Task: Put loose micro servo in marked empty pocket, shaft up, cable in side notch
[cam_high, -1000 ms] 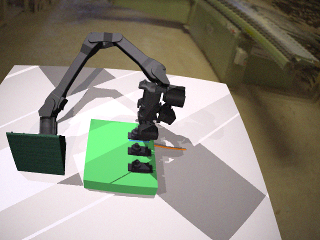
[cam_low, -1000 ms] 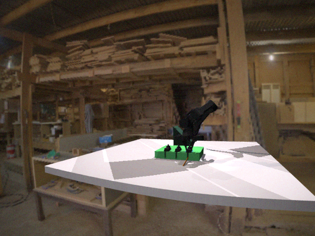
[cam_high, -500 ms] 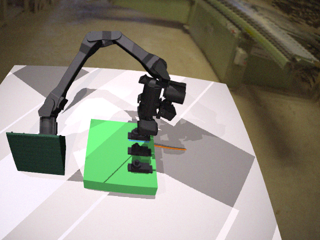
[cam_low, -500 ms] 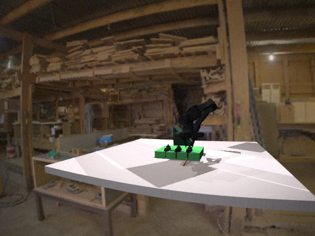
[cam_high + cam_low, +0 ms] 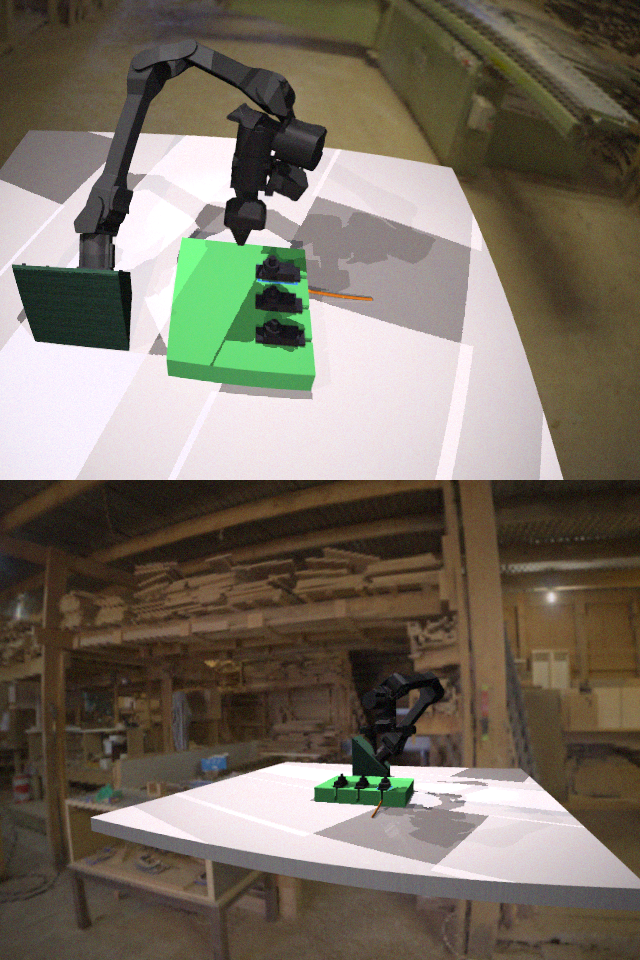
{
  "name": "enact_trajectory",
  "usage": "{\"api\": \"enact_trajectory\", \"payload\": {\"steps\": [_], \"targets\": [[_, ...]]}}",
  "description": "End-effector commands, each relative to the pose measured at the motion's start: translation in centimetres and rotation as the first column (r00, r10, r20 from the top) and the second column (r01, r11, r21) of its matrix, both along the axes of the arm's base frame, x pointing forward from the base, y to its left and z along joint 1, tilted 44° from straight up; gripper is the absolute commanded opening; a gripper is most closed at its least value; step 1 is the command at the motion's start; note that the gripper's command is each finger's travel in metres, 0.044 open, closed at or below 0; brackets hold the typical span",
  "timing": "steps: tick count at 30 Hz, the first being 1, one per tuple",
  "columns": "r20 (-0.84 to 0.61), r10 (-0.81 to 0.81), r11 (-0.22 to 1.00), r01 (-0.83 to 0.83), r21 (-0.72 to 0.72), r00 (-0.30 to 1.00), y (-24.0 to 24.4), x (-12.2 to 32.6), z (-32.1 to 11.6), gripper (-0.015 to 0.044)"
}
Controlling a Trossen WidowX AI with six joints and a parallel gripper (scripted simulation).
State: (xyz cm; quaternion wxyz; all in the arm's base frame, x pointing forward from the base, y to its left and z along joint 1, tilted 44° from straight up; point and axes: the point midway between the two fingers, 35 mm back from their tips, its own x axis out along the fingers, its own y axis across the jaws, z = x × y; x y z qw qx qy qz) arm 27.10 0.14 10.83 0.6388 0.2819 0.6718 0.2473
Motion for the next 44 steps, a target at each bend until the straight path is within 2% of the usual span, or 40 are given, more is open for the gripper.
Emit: {"api": "enact_trajectory", "payload": {"steps": [1, 6, 12, 44], "targets": [[0.005, 0.011, 1.000, -0.011, -0.001, 1.000, -0.4, -2.1, 0.8, 0.0440], [-0.001, 0.000, 1.000, 0.000, -0.002, 1.000, -0.8, -1.9, 1.2, 0.0440], [-0.047, -0.078, 0.997, 0.078, -0.006, 0.996, -3.5, -1.4, 3.6, 0.0440], [-0.047, -0.078, 0.997, 0.078, -0.006, 0.996, -3.5, -1.4, 3.6, 0.0440]]}}
